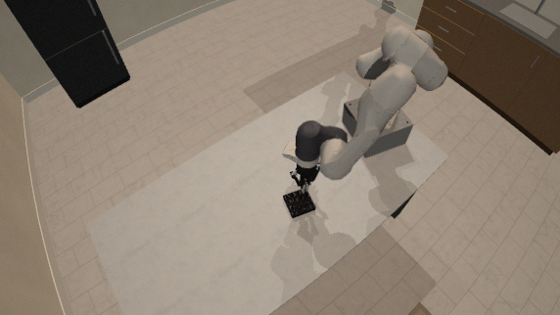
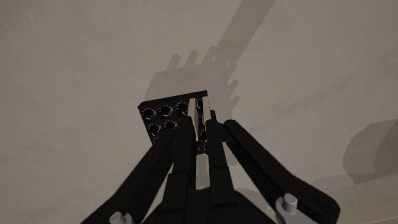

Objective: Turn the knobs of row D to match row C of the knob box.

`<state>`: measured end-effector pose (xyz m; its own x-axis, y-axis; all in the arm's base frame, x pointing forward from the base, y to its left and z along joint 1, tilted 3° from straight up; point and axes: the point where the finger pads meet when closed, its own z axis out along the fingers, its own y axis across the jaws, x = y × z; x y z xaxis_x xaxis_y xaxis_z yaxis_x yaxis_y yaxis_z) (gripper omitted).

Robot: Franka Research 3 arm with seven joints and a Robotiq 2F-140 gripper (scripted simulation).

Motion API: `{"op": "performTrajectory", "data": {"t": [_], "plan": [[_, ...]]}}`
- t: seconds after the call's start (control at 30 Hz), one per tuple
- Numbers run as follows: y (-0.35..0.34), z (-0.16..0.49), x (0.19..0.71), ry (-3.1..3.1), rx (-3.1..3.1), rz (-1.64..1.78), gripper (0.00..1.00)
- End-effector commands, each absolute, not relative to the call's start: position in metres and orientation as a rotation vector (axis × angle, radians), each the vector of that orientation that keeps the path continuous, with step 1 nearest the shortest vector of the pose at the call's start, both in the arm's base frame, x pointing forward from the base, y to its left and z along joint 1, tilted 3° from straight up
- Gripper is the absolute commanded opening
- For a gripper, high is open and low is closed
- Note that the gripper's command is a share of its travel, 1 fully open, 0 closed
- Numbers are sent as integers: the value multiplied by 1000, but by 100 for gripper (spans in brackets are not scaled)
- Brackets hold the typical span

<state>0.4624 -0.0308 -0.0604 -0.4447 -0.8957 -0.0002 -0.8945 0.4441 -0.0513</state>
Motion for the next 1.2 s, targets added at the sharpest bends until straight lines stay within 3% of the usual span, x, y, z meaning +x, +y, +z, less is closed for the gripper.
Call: {"op": "performTrajectory", "data": {"t": [0.0, 1.17], "plan": [[-31, -61, 463, 2644, -1640, -71, 5], [-31, -61, 463, 2638, -1649, -71, 5]]}}
